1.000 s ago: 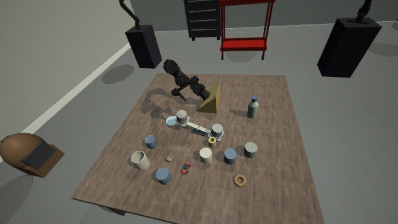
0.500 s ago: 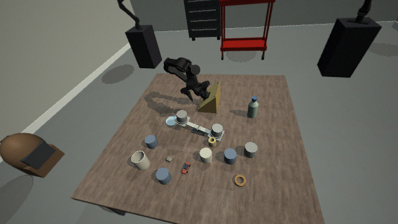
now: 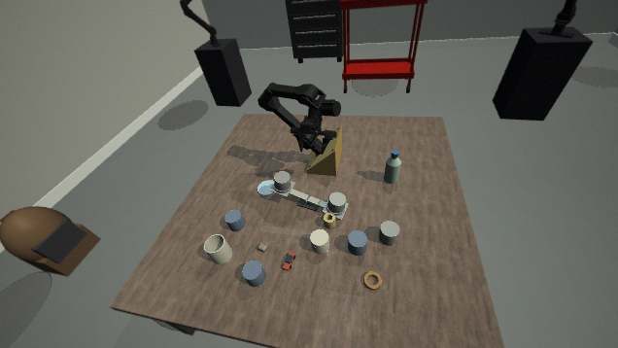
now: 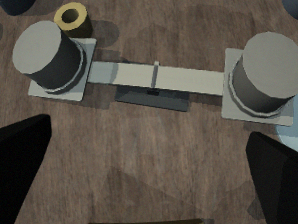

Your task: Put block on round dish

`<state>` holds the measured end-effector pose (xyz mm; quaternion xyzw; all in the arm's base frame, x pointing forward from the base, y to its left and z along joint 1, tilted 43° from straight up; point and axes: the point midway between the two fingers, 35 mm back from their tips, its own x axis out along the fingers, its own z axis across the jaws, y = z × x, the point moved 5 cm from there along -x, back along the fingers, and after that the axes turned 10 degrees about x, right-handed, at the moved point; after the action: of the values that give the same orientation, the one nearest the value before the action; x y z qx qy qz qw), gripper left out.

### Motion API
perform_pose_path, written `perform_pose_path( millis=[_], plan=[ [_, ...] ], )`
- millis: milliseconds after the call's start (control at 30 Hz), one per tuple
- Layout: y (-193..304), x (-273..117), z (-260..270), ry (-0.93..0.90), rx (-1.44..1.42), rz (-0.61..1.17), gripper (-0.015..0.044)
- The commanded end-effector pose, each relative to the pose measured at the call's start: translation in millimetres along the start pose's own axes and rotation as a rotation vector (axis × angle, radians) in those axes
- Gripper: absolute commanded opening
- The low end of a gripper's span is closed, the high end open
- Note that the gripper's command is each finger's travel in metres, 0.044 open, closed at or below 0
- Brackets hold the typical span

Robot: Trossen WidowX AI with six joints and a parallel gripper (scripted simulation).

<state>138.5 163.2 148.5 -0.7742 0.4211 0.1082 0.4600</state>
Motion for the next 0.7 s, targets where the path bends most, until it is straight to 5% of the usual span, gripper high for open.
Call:
perform_pose_path(
  millis=[0,333,667],
  plan=[
    [8,-7,8,0.039,0.036,-0.141,0.044],
    [9,-8,11,0.045,0.03,-0.153,0.044],
    [-5,12,39,0.097,-0.2,0.025,0.044]
  ],
)
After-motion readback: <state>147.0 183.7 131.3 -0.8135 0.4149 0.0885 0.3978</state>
